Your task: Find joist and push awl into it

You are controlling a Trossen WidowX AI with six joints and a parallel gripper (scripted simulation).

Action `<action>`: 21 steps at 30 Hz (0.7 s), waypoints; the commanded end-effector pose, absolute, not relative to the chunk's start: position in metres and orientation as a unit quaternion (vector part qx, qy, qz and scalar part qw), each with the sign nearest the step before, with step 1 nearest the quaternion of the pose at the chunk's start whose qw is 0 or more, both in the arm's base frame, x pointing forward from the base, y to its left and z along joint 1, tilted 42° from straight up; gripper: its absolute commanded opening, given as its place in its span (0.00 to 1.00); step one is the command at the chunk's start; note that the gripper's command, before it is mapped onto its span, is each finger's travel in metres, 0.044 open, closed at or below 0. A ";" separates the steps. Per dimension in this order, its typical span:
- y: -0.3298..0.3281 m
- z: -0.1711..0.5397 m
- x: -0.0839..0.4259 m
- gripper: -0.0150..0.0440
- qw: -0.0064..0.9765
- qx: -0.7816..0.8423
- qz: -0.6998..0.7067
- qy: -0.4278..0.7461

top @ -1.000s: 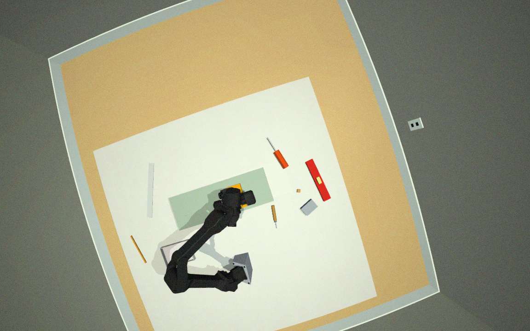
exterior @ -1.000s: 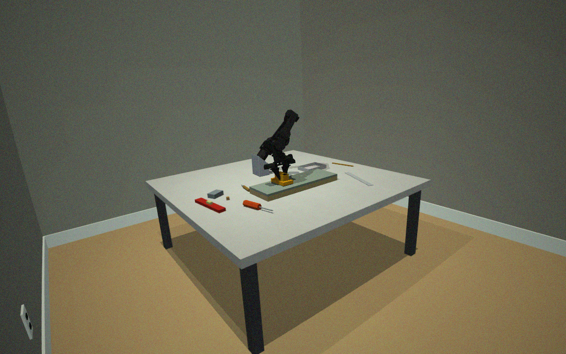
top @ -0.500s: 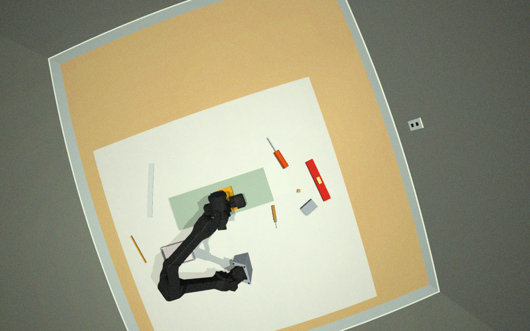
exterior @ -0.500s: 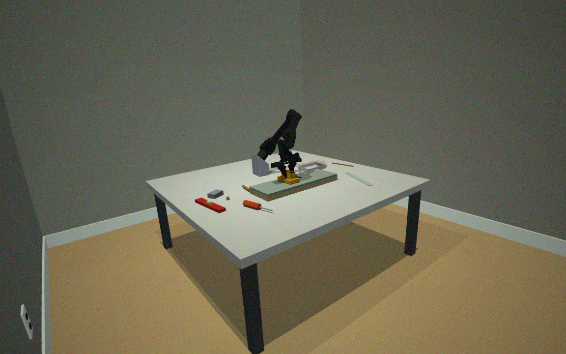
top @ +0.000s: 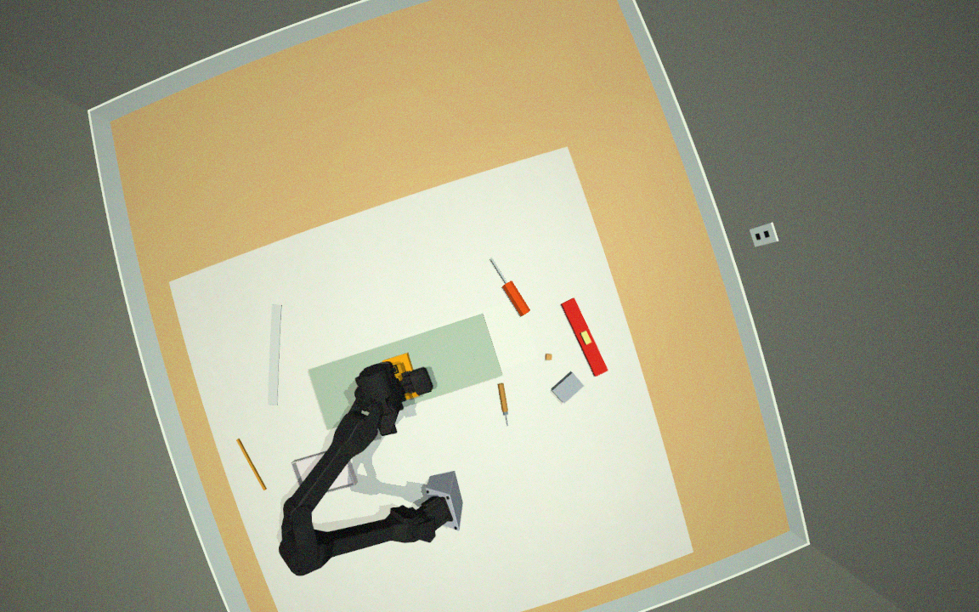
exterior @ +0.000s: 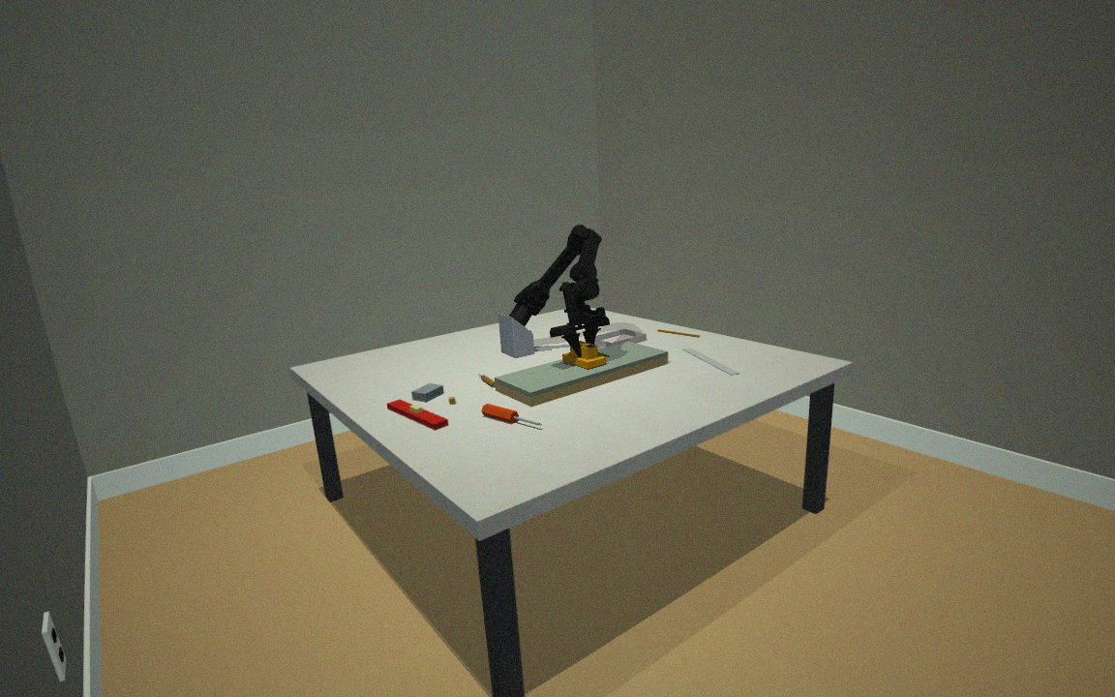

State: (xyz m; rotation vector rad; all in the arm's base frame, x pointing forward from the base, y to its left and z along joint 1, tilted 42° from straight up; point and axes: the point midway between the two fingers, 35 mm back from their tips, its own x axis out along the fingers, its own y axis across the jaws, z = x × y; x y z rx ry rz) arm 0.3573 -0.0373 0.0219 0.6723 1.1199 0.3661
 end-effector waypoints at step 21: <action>0.025 0.077 0.362 0.25 0.778 0.313 0.177 0.515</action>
